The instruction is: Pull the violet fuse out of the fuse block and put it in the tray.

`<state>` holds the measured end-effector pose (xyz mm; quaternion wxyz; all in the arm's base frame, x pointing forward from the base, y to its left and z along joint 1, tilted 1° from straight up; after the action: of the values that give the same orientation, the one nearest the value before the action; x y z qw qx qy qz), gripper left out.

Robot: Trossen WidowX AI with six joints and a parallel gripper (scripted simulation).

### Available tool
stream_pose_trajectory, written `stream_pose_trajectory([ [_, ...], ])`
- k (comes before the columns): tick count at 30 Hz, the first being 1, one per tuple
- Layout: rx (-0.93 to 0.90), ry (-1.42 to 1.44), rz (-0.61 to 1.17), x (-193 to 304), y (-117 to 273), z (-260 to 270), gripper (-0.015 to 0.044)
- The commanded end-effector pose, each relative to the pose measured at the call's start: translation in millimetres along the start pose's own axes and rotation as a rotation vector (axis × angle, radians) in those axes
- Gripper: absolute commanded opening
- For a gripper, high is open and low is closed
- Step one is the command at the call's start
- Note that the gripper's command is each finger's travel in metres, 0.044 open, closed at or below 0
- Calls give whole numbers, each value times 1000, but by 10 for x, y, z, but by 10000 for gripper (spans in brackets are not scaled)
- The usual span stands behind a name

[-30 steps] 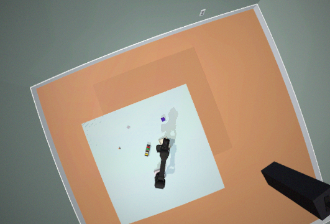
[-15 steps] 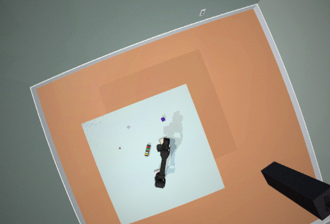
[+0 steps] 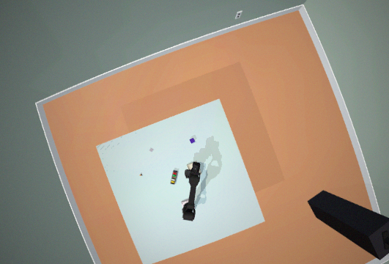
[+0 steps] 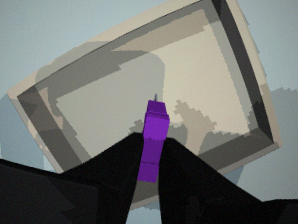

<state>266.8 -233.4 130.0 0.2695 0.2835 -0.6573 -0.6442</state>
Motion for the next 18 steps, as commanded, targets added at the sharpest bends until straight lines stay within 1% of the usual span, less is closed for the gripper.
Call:
stream_pose_trajectory([
  [1,0,0,0,0,0,0,26],
  [12,0,0,0,0,0,0,315],
  [13,0,0,0,0,29,-2,330],
  [16,-2,3,3,3,340,1,330],
  [18,-3,3,4,3,370,3,330],
])
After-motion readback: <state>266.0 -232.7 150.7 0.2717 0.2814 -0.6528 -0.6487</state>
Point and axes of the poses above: the point midway between the two fingers, 35 mm back from their tips, its own y axis back along the fingers, its own z axis across the jaws, x = y × z, the point moved 7 cm from there along y, back along the fingers
